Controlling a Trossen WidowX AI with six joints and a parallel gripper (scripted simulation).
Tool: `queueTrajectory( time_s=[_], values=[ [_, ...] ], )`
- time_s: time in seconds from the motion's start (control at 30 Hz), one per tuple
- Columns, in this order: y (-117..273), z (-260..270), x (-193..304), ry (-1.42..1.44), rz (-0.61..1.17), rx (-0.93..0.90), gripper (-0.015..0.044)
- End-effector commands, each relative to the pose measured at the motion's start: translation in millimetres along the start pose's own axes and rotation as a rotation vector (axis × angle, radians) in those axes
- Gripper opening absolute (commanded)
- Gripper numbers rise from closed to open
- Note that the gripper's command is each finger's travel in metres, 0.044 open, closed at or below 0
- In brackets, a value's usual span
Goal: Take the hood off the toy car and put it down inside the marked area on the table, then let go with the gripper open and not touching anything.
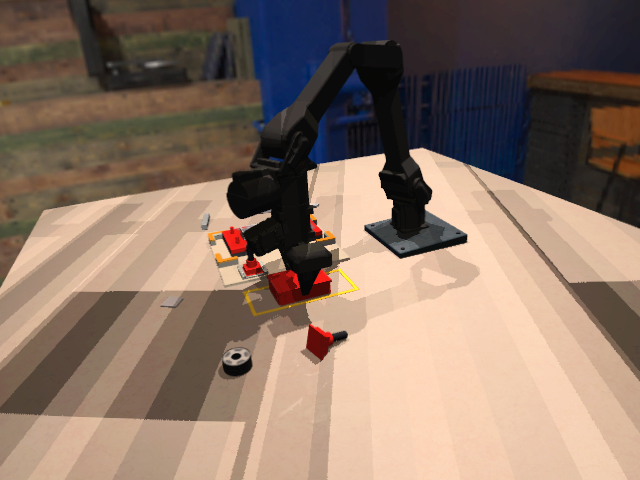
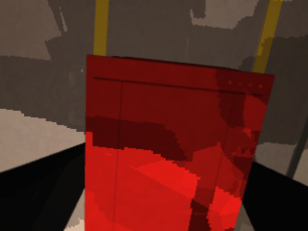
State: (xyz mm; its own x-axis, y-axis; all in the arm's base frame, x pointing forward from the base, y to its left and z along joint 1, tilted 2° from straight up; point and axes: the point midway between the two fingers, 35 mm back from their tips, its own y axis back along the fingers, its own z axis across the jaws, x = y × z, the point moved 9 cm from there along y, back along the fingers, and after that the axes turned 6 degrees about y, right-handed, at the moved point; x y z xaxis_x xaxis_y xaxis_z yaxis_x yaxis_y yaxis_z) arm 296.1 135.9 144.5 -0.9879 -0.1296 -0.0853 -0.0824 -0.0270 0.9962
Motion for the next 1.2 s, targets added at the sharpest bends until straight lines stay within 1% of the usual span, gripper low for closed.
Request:
queueTrajectory(
  time_s=[0.0, 0.07, 0.63, 0.73, 0.97, 1.17],
  values=[
    [-3.7, -0.7, 1.2, -0.003, 0.006, 0.006, 0.0],
    [-3.7, -0.7, 1.2, -0.003, 0.006, 0.006, 0.0],
    [0.2, 0.0, 0.0, 0.0, 0.002, 0.001, 0.044],
    [11.8, 0.6, -1.7, 0.0, 0.003, 0.002, 0.044],
    [65.7, 1.4, -2.9, 0.0, 0.013, 0.006, 0.044],
    [71.2, 1.3, -2.4, 0.0, 0.014, 0.007, 0.044]
  ],
)
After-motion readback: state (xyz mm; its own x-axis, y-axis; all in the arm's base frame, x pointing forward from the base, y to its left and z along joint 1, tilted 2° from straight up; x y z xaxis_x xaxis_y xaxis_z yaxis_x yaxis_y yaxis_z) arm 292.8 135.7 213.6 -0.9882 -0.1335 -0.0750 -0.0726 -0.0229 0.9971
